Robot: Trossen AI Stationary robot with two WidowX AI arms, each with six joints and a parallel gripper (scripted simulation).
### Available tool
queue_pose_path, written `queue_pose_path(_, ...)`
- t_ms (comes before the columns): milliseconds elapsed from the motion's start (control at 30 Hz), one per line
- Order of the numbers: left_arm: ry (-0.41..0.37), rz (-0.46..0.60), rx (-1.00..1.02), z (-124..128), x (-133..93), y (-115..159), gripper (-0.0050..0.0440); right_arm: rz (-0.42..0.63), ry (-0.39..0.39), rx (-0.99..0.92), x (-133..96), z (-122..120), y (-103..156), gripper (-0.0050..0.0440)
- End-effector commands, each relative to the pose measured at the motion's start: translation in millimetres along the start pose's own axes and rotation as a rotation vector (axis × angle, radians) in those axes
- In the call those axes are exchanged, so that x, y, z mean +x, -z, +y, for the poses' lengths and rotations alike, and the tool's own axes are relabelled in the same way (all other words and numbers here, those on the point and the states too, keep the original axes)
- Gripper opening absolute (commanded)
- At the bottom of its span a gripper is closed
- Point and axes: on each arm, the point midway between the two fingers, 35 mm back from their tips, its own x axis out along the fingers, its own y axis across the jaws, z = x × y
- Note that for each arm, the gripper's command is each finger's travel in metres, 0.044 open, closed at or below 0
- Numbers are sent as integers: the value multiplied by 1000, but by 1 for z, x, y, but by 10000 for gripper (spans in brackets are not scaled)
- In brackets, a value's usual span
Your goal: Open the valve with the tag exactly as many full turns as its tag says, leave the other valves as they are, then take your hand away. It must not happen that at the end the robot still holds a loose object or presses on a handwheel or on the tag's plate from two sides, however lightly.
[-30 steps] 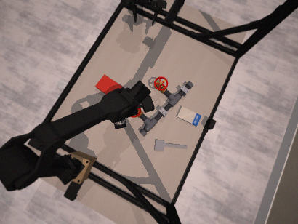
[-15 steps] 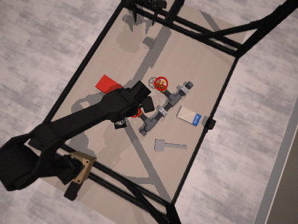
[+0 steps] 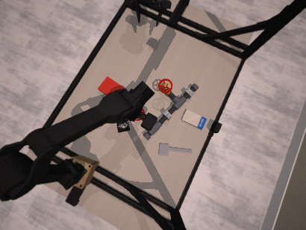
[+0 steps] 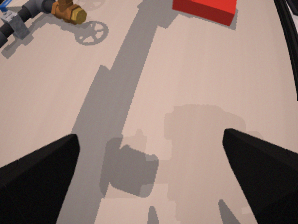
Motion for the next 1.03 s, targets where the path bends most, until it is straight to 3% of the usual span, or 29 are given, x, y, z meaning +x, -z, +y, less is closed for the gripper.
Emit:
queue_pose_path(0,0,-16,220,-1,-10,-3,400,0,0,0,0,0,0,400)
queue_pose_path(433,-8,-16,1031,0,-26,-2,400,0,0,0,0,0,0,400)
queue_pose_path(633,-9,-16,1193,0,-27,-2,400,0,0,0,0,0,0,400)
queue_pose_path(1000,-9,-16,1193,0,-27,-2,400,0,0,0,0,0,0,400)
